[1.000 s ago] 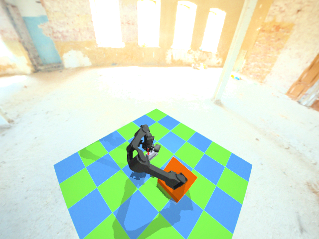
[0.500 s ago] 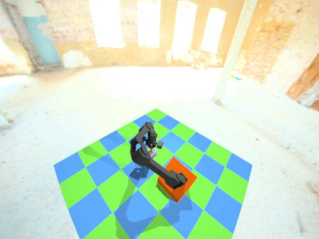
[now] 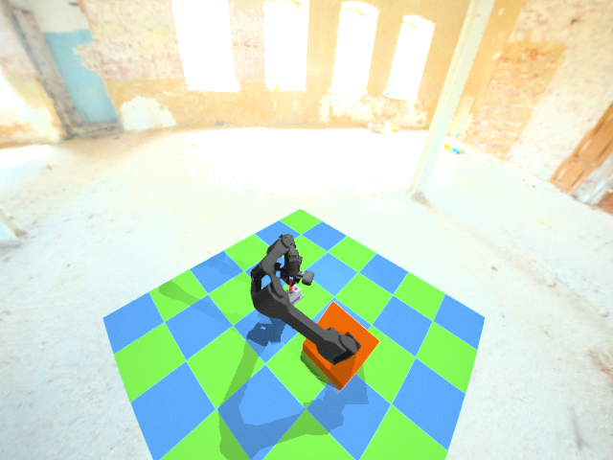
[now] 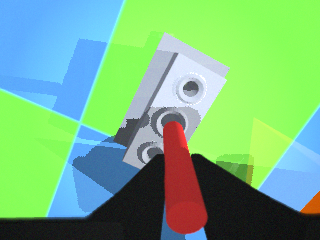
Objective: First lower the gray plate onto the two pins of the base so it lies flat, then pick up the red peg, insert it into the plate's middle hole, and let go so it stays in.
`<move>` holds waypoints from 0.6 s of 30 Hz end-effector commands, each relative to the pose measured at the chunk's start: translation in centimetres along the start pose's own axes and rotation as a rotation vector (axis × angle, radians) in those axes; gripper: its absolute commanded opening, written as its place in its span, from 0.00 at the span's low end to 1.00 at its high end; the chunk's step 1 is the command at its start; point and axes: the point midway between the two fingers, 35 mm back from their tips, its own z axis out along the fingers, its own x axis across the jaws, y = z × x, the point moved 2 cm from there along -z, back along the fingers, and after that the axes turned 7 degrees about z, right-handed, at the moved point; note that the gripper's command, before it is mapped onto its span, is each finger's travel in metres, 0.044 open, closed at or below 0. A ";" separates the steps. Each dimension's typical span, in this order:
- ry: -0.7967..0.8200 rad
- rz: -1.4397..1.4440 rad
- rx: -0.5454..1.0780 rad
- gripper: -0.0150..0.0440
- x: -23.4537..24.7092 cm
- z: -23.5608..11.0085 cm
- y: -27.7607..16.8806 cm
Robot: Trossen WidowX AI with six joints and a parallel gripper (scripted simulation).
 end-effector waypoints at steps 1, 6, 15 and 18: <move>-0.004 -0.002 -0.001 0.25 -0.1 0.0 0.0; -0.004 -0.002 -0.001 0.25 0.2 0.0 0.1; -0.004 -0.002 -0.001 0.25 0.2 0.0 0.1; -0.004 -0.002 -0.001 0.25 0.2 0.0 0.1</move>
